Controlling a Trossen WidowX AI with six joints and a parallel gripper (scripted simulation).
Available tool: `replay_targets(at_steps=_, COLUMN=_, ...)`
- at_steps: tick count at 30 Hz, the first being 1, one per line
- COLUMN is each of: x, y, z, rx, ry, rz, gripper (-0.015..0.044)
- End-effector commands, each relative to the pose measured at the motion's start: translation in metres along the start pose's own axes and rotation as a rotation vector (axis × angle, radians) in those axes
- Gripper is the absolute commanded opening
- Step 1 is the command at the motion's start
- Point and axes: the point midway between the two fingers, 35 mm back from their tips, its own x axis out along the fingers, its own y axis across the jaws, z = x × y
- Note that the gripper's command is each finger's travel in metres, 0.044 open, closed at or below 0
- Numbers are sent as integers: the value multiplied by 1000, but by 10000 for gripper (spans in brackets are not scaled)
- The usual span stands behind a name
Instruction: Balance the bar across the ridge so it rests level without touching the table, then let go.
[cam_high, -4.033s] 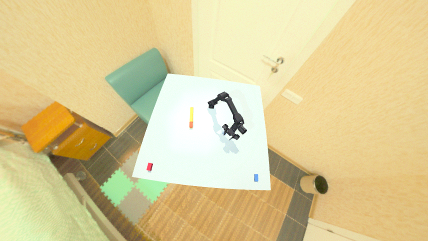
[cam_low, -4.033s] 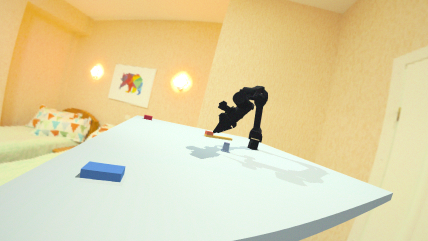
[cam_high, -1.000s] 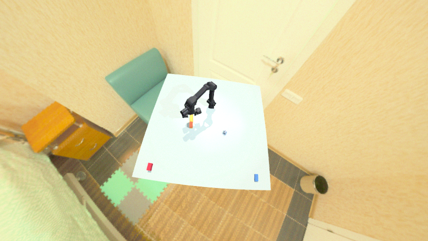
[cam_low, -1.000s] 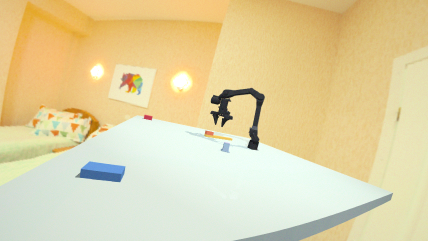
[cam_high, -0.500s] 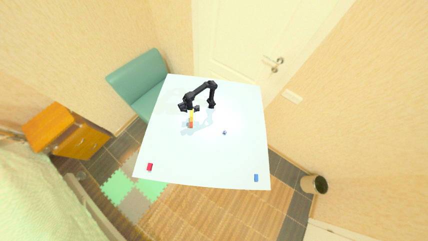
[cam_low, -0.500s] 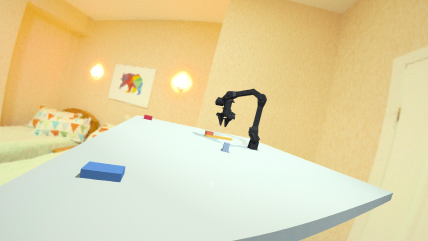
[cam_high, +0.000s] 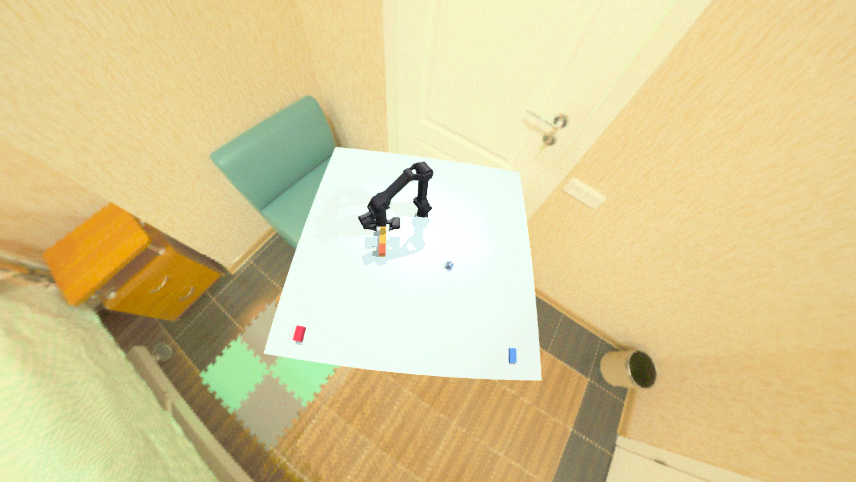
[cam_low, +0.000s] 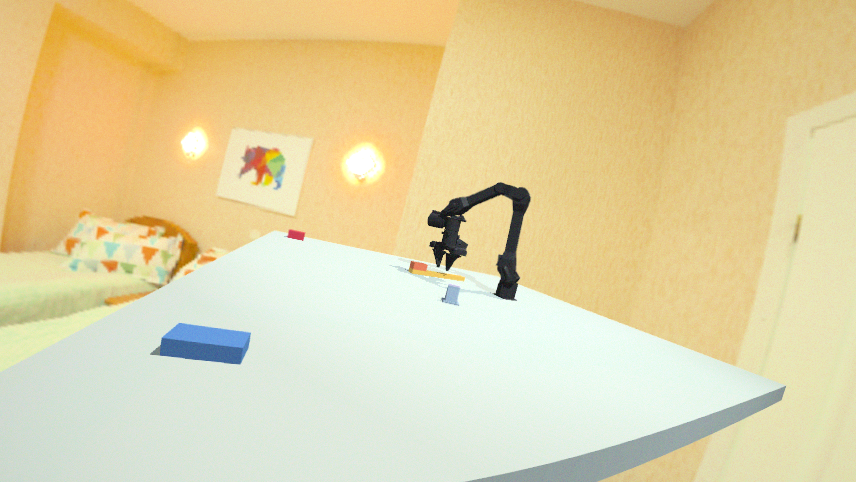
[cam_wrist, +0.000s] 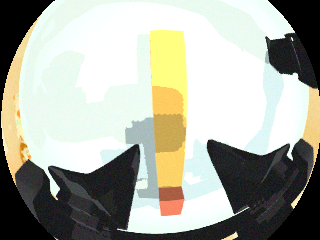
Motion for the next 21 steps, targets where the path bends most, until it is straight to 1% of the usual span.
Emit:
replay_targets(at_steps=1, x=3, y=1, z=-1, rx=4, ry=6, rz=3, gripper=315)
replay_targets(at_steps=17, x=27, y=1, z=-1, rx=4, ry=6, rz=2, gripper=315)
replay_targets(at_steps=21, x=28, y=1, z=-1, rx=4, ry=6, rz=2, gripper=315)
